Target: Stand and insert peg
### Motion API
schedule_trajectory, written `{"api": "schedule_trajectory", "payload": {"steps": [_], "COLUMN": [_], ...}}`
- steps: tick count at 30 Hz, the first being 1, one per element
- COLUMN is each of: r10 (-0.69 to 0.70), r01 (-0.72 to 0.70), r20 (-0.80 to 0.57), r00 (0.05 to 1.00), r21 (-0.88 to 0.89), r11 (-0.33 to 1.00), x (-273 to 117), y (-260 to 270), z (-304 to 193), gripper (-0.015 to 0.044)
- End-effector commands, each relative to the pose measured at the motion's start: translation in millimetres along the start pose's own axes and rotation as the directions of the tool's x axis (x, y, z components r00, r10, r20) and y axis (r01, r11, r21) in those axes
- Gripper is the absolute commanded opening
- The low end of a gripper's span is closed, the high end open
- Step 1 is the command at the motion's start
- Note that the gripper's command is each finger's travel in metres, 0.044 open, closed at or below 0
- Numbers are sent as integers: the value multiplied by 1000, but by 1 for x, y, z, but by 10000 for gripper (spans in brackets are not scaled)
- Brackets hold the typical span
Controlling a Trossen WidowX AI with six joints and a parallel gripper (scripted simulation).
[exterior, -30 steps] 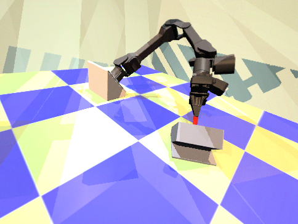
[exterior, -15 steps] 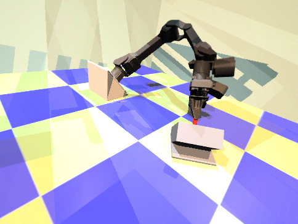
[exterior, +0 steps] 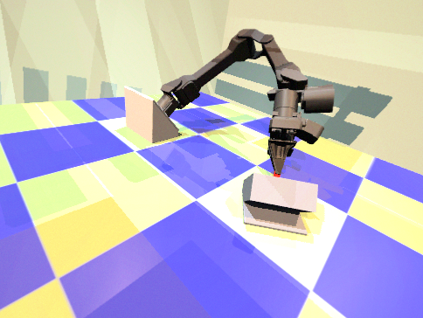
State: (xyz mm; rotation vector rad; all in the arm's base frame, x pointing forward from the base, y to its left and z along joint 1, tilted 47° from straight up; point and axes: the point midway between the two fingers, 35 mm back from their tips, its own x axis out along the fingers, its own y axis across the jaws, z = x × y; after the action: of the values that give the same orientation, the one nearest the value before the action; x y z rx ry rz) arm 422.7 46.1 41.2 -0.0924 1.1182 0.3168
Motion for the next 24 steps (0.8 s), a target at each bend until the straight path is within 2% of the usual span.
{"api": "schedule_trajectory", "payload": {"steps": [1, 12, 24], "r10": [-3, 0, 0], "r01": [3, 0, 0], "r20": [0, -1, -1], "r00": [1000, 1000, 1000], "r21": [1, 0, 0], "r11": [1000, 1000, 1000], "x": [2, 1, 1], "y": [0, 0, 0], "z": [0, 0, 0], "gripper": [0, 0, 315]}}
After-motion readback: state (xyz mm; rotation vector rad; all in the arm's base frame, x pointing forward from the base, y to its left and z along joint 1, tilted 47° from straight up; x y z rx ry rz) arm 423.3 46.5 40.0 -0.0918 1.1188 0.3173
